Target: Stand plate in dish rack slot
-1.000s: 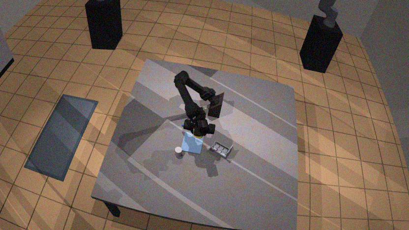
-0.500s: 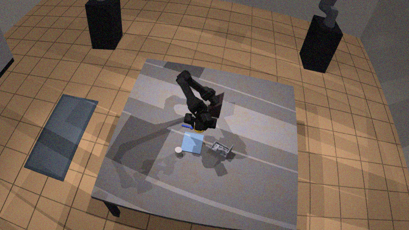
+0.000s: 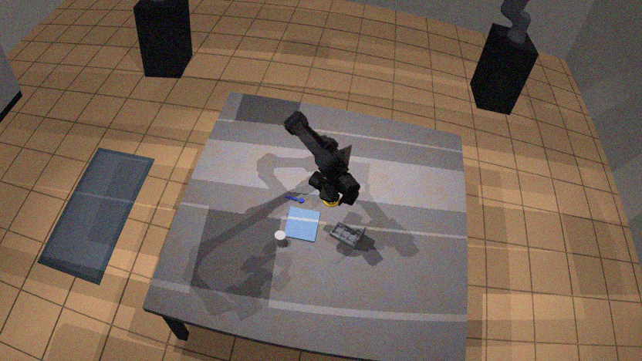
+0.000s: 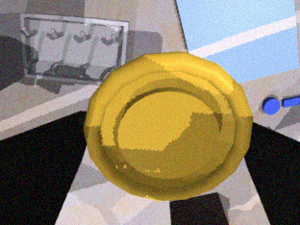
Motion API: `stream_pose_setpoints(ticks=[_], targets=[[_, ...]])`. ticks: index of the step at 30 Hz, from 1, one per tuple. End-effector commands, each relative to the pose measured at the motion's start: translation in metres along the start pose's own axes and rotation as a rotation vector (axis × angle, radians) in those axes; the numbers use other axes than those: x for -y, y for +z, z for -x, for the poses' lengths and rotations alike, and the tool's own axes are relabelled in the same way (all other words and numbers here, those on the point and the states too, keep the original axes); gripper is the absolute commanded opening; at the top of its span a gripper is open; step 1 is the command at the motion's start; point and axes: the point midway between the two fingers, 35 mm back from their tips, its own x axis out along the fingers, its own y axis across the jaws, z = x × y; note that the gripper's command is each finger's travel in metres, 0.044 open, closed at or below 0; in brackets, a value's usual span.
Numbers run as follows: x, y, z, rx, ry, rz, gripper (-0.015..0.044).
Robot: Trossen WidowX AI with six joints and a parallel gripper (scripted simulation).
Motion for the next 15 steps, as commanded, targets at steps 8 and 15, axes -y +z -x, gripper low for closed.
stream_pose_setpoints(ticks=[8,15], targets=[[-0.007,-0.009,-0.011,-0.059,0.031,0.012,0.0000],[-0.010,-0.014,-0.031,-0.162,0.113,0.140,0.0000]])
